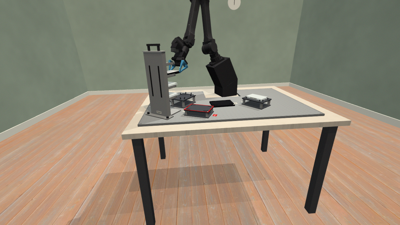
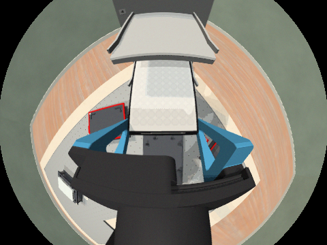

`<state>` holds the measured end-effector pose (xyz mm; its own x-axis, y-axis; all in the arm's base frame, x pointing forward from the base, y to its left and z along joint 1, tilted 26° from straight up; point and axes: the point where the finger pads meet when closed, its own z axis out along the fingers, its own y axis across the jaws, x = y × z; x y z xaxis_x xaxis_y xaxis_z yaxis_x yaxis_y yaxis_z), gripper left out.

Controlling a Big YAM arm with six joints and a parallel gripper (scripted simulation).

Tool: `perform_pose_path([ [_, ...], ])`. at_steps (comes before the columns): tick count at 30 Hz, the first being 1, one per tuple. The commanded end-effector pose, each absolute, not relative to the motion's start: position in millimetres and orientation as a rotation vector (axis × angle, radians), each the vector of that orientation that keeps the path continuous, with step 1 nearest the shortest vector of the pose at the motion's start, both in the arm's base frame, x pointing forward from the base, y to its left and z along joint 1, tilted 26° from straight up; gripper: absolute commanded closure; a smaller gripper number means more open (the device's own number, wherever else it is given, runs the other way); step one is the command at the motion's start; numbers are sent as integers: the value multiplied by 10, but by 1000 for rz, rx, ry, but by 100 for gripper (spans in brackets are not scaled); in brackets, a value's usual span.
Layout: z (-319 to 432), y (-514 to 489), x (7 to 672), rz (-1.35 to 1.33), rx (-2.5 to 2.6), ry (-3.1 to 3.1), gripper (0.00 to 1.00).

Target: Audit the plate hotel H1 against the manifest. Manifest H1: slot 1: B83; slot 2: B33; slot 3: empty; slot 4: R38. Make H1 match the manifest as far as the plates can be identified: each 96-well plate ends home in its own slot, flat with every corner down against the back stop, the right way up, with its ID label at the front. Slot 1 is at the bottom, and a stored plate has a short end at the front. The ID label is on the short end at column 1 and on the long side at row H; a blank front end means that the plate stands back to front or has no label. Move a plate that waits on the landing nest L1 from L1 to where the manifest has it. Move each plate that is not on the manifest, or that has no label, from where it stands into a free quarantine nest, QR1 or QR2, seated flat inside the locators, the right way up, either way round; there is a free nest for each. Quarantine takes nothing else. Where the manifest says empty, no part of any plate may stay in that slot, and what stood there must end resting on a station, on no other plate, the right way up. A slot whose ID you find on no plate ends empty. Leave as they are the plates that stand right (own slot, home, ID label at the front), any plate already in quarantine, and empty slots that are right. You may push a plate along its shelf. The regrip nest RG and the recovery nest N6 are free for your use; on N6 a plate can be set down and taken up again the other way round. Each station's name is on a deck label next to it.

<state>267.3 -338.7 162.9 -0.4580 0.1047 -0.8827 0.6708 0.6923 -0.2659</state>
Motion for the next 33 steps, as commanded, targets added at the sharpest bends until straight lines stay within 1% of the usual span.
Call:
perform_pose_path([
  [1,1722,-3415,2630,-787,584,1928,14],
  [33,1603,-3190,2354,-788,583,1928,14],
])
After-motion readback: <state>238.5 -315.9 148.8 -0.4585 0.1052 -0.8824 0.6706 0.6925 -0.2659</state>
